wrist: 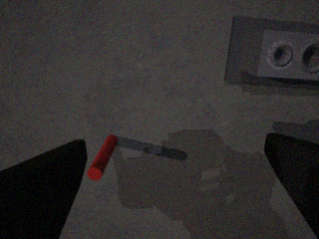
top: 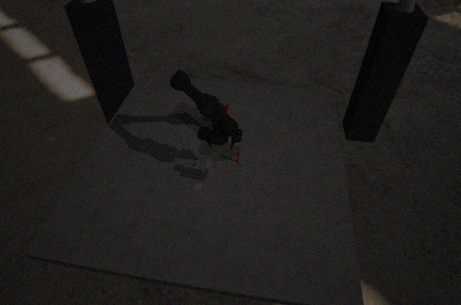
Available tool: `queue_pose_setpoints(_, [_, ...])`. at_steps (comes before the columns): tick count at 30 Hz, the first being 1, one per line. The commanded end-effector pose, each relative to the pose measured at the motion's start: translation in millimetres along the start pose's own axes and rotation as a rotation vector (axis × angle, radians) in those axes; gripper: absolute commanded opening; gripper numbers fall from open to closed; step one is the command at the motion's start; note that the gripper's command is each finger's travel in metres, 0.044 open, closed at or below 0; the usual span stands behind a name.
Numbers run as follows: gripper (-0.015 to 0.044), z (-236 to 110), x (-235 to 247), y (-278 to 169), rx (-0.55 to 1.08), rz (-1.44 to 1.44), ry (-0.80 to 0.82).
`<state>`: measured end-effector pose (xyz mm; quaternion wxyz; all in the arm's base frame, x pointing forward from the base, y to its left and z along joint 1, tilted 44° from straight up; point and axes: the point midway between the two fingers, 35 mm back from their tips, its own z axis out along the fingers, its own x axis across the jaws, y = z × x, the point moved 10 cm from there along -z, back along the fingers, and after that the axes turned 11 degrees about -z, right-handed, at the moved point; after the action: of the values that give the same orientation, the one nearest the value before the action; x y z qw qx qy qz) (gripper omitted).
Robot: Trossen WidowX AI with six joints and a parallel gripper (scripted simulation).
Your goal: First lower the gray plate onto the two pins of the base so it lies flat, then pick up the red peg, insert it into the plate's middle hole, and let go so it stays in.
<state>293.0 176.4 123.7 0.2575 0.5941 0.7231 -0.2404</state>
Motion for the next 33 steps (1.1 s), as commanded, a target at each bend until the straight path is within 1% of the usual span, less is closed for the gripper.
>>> queue_pose_setpoints(1, [0.044,11.2,61.3,-27.3,0.027,0.675,-0.028])
queue_pose_setpoints(7, [0.044,13.8,81.5,-44.4,0.019,1.03,-0.044])
queue_pose_setpoints(9, [0.044,14.2,83.9,-46.9,0.017,1.085,-0.046])
queue_pose_setpoints(22, [0.044,14.2,84.0,-46.9,0.017,1.085,-0.046])
queue_pose_setpoints(23, [0.044,17.0,84.1,-46.9,0.017,1.085,-0.046])
queue_pose_setpoints(26, [0.044,46.2,84.5,-47.9,0.016,1.086,-0.047])
queue_pose_setpoints(31, [0.044,50.1,84.4,-48.2,0.016,1.086,-0.047])
queue_pose_setpoints(33, [0.044,59.2,84.1,-48.5,0.016,1.086,-0.047])
